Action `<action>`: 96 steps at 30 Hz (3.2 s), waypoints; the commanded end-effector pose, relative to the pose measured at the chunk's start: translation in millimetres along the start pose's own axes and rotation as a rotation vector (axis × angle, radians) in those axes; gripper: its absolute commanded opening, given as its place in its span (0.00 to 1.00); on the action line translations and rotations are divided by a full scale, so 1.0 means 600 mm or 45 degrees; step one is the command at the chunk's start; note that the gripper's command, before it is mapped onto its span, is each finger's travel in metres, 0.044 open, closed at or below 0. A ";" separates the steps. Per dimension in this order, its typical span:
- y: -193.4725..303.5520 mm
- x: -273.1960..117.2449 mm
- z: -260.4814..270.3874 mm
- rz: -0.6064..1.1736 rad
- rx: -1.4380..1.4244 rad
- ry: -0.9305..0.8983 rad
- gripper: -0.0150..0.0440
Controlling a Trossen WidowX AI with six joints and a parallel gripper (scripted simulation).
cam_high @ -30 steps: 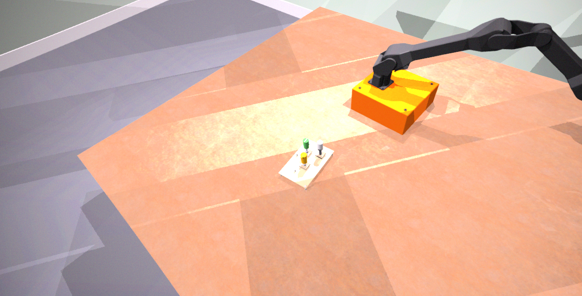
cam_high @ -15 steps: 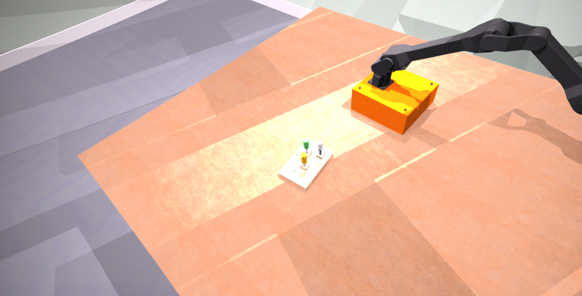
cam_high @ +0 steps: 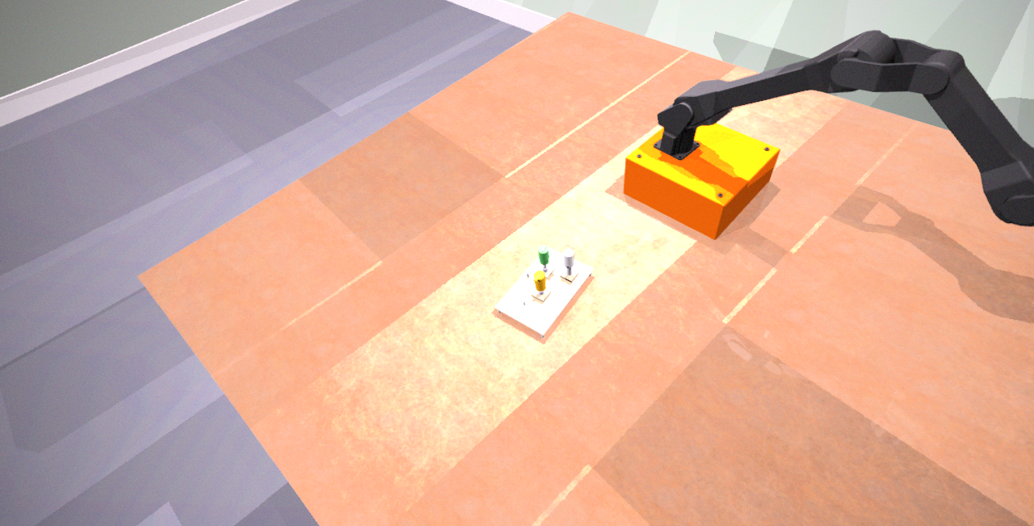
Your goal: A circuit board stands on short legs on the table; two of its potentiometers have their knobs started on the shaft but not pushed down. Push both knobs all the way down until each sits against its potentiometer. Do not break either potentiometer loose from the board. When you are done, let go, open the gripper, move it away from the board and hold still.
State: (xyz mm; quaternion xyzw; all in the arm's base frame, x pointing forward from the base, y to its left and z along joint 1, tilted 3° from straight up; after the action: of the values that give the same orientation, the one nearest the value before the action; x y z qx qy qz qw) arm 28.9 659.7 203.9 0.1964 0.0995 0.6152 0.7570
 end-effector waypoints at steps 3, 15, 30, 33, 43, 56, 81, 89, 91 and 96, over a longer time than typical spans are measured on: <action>-0.053 0.003 0.019 -0.078 -0.202 0.040 0.25; -0.168 -0.001 0.049 -0.201 -0.615 0.180 0.25; -0.348 -0.040 0.094 -0.350 -1.190 0.476 0.25; -0.384 -0.055 0.103 -0.370 -1.300 0.552 0.25; -0.500 -0.115 0.132 -0.383 -1.644 0.833 0.25; -0.636 -0.223 0.169 -0.261 -2.032 1.255 0.25; -0.798 -0.518 0.214 0.500 -2.412 1.948 0.25; -0.822 -0.629 0.223 0.904 -2.466 2.060 0.25; -0.826 -0.656 0.225 1.014 -2.476 2.071 0.25; -0.828 -0.725 0.230 1.299 -2.492 2.061 0.25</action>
State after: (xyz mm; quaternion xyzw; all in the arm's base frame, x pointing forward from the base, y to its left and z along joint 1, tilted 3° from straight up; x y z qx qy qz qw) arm 434.7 155.5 79.1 -0.8217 -0.0263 0.5669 0.0530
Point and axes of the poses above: the point midway between the two fingers, 35 mm back from their tips, its own x axis out along the fingers, its own z axis across the jaws, y = z × x, the point moved 2 cm from there along -x, back along the fingers, and after that the axes turned 5 degrees about -x, right-handed, at the moved point
